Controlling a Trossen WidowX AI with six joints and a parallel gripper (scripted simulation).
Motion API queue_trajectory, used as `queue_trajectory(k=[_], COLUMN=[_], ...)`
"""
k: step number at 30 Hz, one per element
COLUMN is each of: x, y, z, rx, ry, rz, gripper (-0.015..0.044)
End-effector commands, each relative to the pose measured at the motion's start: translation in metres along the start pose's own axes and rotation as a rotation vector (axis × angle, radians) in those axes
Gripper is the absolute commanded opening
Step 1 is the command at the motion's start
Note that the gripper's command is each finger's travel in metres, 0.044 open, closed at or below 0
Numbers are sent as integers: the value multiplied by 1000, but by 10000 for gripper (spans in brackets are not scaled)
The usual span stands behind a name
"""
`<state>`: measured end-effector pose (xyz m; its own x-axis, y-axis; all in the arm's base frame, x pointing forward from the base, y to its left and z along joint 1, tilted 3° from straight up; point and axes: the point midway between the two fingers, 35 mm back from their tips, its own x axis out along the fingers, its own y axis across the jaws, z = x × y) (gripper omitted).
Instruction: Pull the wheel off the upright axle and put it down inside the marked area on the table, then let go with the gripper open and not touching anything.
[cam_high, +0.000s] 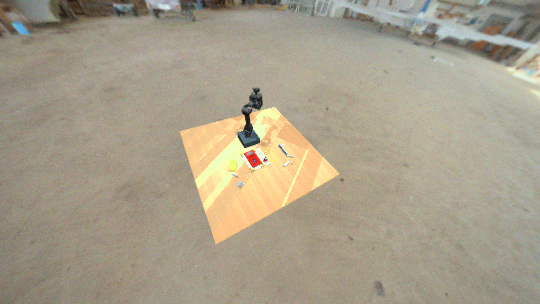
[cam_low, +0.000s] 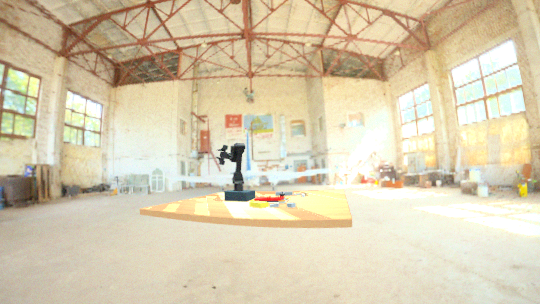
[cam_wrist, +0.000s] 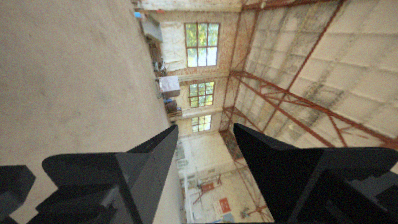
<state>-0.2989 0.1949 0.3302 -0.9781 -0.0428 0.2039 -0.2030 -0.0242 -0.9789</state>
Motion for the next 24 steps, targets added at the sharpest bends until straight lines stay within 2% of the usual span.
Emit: queue_trajectory(k=[1, 6, 13, 24], x=[-18, -51, -128, -248], y=[2, 6, 12, 14], z=[-41, -93, -165, -211], rx=[137, 362, 719, 1143], ry=[151, 355, 697, 1057], rz=[14, 7, -98, -386], gripper=[300, 300, 300, 300])
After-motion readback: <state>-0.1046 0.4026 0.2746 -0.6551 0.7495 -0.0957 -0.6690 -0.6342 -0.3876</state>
